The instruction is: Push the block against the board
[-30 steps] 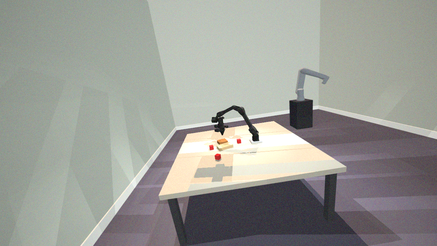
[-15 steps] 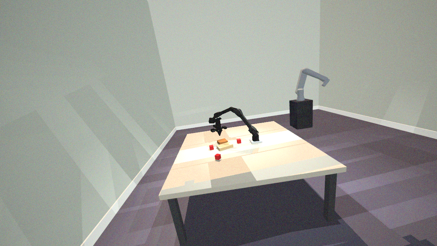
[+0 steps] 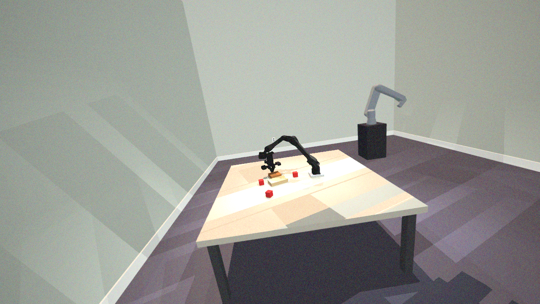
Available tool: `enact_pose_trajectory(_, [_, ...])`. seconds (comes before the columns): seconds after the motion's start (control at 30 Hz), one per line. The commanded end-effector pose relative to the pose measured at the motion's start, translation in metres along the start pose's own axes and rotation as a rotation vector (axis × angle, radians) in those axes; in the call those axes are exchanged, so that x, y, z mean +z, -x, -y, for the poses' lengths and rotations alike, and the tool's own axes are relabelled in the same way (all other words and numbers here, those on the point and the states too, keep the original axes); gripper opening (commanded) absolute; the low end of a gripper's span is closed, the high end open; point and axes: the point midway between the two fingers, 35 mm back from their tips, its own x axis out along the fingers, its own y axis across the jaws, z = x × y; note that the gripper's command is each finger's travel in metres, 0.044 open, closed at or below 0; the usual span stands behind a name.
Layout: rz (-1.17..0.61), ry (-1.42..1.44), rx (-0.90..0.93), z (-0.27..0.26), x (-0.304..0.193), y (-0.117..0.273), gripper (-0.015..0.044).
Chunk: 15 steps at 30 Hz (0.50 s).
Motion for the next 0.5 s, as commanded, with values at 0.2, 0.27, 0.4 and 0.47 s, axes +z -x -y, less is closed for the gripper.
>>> enact_pose_trajectory(0.2, [0.006, -0.004, 0.008, -0.002, -0.008, 0.001, 0.0000])
enact_pose_trajectory(0.27, [0.006, -0.004, 0.008, -0.002, -0.010, 0.001, 0.0000])
enact_pose_trajectory(0.4, [0.005, -0.004, 0.008, -0.003, -0.015, 0.001, 0.0000])
enact_pose_trajectory(0.47, [0.005, -0.004, 0.008, -0.003, -0.018, 0.001, 0.0000])
